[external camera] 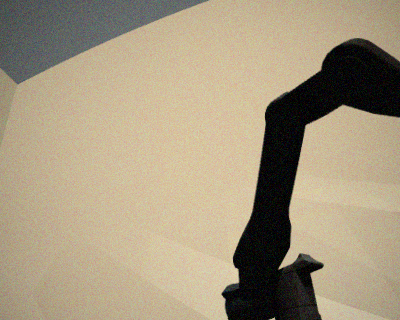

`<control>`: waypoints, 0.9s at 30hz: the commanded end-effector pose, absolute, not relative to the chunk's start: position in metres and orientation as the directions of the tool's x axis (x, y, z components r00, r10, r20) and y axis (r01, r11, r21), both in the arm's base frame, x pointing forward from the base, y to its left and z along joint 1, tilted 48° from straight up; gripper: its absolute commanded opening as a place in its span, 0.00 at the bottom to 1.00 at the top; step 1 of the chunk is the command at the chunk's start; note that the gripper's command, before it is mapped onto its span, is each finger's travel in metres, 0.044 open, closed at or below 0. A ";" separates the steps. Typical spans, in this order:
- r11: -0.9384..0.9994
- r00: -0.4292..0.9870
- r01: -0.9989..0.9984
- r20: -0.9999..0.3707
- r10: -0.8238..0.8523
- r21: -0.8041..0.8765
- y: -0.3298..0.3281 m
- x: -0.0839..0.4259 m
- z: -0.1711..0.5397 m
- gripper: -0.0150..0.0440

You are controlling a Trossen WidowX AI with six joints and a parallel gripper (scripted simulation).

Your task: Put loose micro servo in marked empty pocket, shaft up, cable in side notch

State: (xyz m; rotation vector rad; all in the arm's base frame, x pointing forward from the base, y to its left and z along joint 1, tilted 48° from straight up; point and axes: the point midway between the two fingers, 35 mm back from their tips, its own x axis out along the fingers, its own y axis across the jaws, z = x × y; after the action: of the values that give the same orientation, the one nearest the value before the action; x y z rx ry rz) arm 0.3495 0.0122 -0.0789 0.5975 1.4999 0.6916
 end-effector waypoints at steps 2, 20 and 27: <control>0.677 -0.044 -0.035 -0.678 0.734 0.735 0.015 0.349 -0.082 0.25; 0.677 -0.045 -0.035 -0.678 0.734 0.735 0.022 0.349 -0.089 0.43; 0.677 -0.044 -0.035 -0.678 0.733 0.735 0.017 0.349 -0.084 0.57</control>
State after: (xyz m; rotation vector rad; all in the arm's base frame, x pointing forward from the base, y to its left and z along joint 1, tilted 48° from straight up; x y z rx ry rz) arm 0.3482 0.0219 -0.0883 0.6054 1.5006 0.6891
